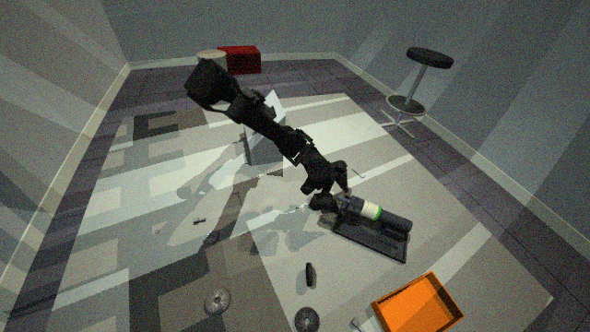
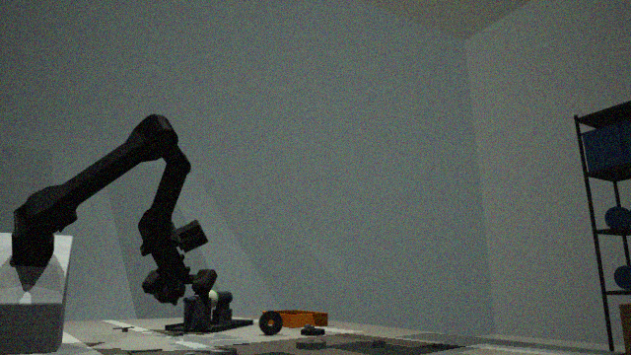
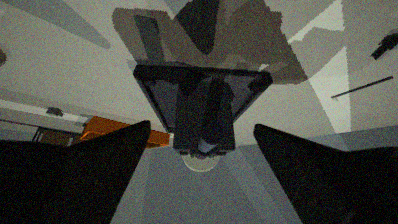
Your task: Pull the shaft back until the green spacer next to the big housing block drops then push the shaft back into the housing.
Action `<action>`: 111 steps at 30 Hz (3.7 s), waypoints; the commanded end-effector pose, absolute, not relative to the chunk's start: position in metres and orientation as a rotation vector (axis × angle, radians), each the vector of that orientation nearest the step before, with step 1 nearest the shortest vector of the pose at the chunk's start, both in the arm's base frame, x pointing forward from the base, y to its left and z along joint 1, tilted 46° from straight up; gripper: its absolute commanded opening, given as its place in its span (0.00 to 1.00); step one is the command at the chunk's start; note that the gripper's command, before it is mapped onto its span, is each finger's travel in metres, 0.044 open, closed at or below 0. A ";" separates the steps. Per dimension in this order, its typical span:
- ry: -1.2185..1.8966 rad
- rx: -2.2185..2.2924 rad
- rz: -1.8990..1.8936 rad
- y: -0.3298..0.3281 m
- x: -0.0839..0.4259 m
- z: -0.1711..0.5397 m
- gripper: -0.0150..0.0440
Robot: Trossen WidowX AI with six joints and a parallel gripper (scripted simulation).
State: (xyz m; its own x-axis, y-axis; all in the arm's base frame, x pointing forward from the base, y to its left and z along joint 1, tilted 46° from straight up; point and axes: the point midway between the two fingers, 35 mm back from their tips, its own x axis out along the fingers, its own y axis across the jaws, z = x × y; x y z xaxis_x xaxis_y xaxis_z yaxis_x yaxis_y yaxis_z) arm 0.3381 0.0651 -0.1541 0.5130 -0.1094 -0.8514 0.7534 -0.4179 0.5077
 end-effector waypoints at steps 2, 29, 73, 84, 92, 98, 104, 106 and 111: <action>0.551 1.738 -1.071 0.064 0.340 -0.161 1.00; 0.550 1.738 -1.070 0.063 0.345 -0.170 1.00; 0.550 1.738 -1.070 0.062 0.343 -0.168 0.25; 0.551 1.737 -1.071 0.058 0.338 -0.164 0.25; 0.551 1.737 -1.071 0.056 0.336 -0.162 0.25; 0.551 1.737 -1.071 0.056 0.336 -0.163 0.25; 0.551 1.737 -1.071 0.056 0.336 -0.162 0.25; 0.551 1.737 -1.071 0.055 0.336 -0.162 0.25; 0.551 1.737 -1.071 0.055 0.335 -0.162 0.25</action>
